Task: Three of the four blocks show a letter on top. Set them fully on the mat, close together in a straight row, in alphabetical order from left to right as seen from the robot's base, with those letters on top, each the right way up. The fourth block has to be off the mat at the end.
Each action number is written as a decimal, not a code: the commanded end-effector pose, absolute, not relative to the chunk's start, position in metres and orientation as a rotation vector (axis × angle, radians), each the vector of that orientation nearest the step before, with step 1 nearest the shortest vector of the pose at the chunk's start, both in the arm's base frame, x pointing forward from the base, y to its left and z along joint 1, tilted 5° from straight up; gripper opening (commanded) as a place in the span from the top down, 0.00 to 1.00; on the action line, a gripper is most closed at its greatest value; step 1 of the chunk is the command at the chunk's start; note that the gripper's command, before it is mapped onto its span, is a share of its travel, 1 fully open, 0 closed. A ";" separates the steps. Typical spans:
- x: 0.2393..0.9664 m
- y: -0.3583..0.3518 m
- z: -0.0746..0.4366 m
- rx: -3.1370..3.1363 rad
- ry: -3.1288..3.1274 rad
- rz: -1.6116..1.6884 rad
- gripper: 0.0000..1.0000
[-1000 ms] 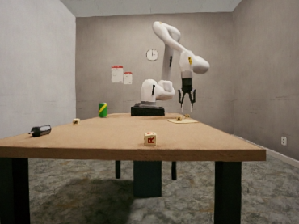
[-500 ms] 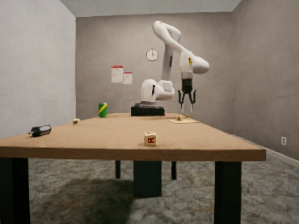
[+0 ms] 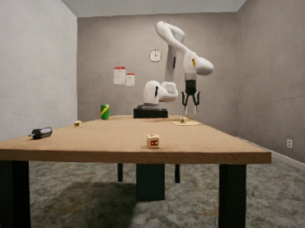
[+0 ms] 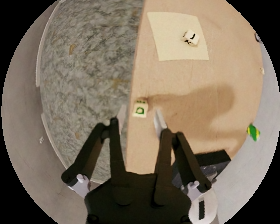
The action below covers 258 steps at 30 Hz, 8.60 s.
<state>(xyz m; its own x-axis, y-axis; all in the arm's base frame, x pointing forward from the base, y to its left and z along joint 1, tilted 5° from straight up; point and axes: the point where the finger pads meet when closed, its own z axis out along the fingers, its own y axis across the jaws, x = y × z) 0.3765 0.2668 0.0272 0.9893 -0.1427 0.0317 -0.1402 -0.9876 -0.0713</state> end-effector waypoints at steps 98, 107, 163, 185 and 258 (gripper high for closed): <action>0.375 0.272 -0.012 -3.060 0.219 -0.052 0.65; 0.375 0.272 -0.012 -3.060 0.219 -0.052 0.65; 0.377 0.266 0.062 -3.062 0.227 -0.060 0.76; 0.400 0.260 0.092 -3.034 0.475 -0.043 0.76; 0.549 0.218 0.029 -2.460 1.823 0.018 0.76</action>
